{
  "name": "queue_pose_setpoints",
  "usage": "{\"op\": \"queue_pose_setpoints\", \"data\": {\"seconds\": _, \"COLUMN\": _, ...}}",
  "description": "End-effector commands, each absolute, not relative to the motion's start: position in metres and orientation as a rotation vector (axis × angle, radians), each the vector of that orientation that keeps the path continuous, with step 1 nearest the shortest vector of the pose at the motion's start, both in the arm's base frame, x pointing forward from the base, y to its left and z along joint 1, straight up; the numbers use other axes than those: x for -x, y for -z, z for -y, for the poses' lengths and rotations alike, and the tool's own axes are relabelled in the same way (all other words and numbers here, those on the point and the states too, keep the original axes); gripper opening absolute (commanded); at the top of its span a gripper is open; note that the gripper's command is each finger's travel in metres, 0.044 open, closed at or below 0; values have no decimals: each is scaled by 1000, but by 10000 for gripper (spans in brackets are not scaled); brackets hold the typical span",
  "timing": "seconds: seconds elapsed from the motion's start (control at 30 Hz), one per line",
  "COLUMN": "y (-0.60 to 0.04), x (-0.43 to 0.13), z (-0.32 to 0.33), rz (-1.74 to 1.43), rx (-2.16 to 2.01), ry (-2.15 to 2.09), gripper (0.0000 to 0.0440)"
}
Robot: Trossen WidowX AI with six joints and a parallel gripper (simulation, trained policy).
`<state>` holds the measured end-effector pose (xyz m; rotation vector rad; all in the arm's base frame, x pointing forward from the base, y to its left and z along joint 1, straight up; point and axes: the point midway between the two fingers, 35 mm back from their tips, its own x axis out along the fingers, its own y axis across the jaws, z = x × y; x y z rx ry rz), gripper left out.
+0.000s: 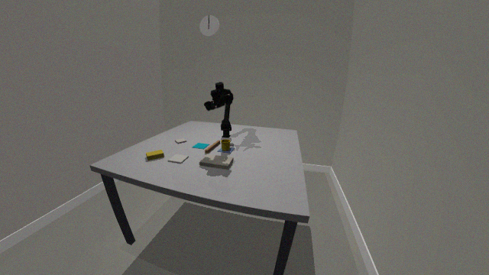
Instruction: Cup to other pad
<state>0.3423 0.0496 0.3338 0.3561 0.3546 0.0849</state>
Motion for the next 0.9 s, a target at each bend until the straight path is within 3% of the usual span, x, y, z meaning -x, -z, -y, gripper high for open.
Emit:
{"op": "queue_pose_setpoints", "data": {"seconds": 0.0, "y": -334, "x": -344, "z": -54, "rz": -394, "rx": -395, "ry": -78, "gripper": 152}}
{"op": "queue_pose_setpoints", "data": {"seconds": 0.87, "y": -314, "x": -346, "z": -91, "rz": -765, "rx": -700, "ry": 42, "gripper": 165}}
